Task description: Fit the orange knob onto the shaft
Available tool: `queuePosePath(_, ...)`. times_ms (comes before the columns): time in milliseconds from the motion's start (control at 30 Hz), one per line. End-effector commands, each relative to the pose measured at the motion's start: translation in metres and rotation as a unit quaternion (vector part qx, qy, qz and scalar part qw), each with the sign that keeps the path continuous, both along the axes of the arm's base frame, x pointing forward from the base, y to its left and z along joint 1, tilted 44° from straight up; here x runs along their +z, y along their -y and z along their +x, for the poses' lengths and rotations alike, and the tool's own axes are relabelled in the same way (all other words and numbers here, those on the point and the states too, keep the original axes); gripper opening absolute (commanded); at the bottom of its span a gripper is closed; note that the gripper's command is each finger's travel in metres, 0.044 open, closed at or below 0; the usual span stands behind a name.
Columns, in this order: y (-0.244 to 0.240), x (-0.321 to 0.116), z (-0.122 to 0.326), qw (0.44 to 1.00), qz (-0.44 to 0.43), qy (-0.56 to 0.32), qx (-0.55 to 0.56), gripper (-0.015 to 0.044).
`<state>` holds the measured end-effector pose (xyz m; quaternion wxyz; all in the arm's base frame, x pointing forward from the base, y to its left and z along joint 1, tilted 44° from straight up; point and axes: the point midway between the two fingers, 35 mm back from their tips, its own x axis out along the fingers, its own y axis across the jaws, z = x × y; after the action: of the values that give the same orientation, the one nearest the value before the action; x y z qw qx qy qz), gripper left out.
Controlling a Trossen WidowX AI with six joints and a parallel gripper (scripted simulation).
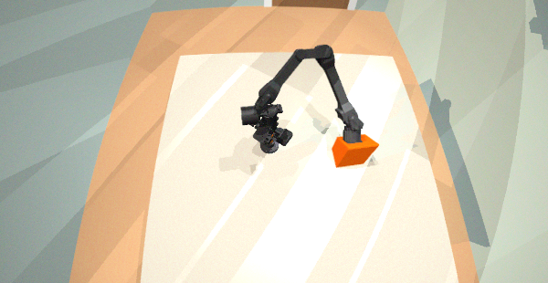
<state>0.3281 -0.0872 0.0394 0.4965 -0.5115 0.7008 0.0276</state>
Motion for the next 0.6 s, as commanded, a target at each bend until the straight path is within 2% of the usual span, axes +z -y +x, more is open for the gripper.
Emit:
queuePosePath(0, -0.0027, 0.0023, -0.0019, 0.998, -0.002, -0.038, 0.044, 0.0000)
queuePosePath(567, -0.0014, -0.0003, 0.0010, 0.997, -0.003, -0.052, 0.059, 0.0000)
